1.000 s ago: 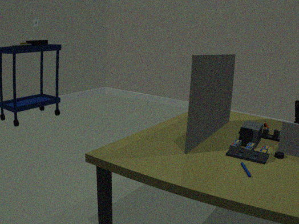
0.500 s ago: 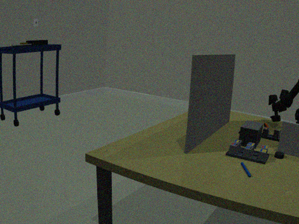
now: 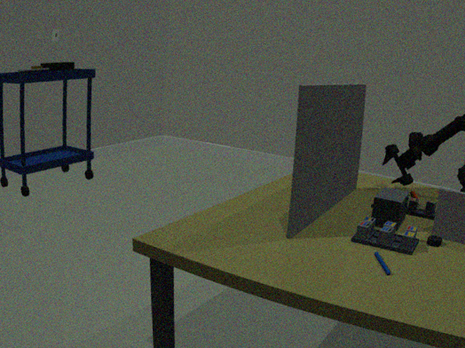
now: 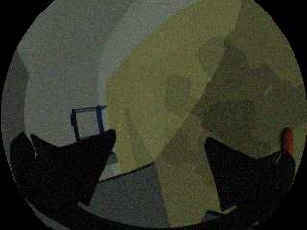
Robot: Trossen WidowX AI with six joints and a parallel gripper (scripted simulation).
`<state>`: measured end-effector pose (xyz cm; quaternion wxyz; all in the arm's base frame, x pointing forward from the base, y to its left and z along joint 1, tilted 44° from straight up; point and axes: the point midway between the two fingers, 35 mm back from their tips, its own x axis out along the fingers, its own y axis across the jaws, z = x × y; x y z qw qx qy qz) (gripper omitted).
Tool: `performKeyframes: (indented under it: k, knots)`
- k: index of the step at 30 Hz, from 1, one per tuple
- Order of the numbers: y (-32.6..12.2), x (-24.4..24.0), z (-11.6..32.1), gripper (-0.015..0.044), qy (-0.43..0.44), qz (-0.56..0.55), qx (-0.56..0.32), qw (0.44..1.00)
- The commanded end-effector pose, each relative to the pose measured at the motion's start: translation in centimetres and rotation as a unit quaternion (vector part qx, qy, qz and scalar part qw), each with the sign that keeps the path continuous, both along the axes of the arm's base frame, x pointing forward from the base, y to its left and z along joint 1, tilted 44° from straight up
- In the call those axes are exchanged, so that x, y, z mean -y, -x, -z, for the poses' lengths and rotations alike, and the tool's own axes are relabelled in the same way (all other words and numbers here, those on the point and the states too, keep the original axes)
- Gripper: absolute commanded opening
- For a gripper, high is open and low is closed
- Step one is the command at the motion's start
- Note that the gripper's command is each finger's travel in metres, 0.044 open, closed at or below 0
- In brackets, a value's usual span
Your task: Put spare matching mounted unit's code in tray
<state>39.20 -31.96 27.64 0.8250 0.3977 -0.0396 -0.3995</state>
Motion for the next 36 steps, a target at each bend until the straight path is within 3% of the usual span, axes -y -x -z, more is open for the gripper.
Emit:
performKeyframes:
  k: [1,8,13,20,25,31,36]
  knots:
    - [-2.1,-3.1,3.6,0.044,-0.023,-0.028,-0.093,0.995]
    - [-3.7,-9.6,9.3,0.044,-0.044,-0.09,-0.267,0.958]
    - [-3.6,-15.1,13.0,0.044,-0.032,-0.149,-0.404,0.902]
    - [-2.4,-24.0,16.9,0.044,0.021,-0.242,-0.581,0.777]
    - [-0.4,-31.5,18.7,0.044,0.088,-0.285,-0.699,0.65]
    - [2.1,-39.4,19.8,0.044,0.201,-0.307,-0.778,0.51]
    - [2.3,-40.0,19.8,0.044,0.211,-0.307,-0.783,0.499]
